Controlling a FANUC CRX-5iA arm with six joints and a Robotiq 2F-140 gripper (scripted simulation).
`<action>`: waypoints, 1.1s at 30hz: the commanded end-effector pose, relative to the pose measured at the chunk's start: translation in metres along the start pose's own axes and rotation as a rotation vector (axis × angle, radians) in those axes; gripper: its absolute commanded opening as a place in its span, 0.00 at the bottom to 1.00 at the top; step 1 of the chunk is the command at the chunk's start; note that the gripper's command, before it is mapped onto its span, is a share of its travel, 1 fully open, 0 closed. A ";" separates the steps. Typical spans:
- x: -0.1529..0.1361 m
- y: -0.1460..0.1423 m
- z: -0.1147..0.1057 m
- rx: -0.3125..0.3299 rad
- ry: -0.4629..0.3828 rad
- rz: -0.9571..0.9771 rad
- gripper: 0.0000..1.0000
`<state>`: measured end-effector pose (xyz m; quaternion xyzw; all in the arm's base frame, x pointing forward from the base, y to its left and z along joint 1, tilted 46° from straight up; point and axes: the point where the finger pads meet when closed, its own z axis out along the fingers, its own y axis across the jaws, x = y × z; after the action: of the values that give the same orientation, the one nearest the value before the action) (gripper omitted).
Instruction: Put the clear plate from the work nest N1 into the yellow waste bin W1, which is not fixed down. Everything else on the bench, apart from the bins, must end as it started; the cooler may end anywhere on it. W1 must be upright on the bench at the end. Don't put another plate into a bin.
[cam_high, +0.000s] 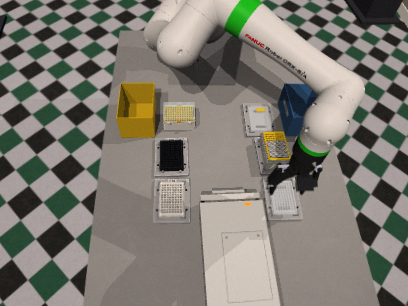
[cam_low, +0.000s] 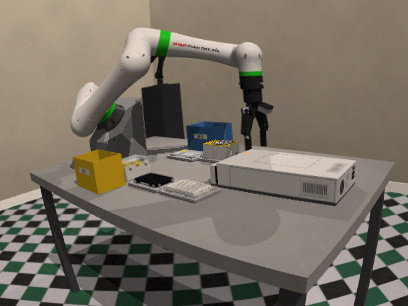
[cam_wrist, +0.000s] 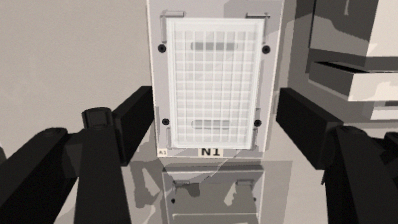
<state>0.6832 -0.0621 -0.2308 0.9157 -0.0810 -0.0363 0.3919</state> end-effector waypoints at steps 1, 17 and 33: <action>0.001 0.000 0.003 0.001 0.003 0.000 0.70; 0.001 0.000 0.021 0.001 0.003 0.000 0.70; 0.001 0.000 0.035 0.001 0.003 0.000 0.70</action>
<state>0.6789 -0.0858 -0.2538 0.9157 -0.0810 -0.0363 0.3919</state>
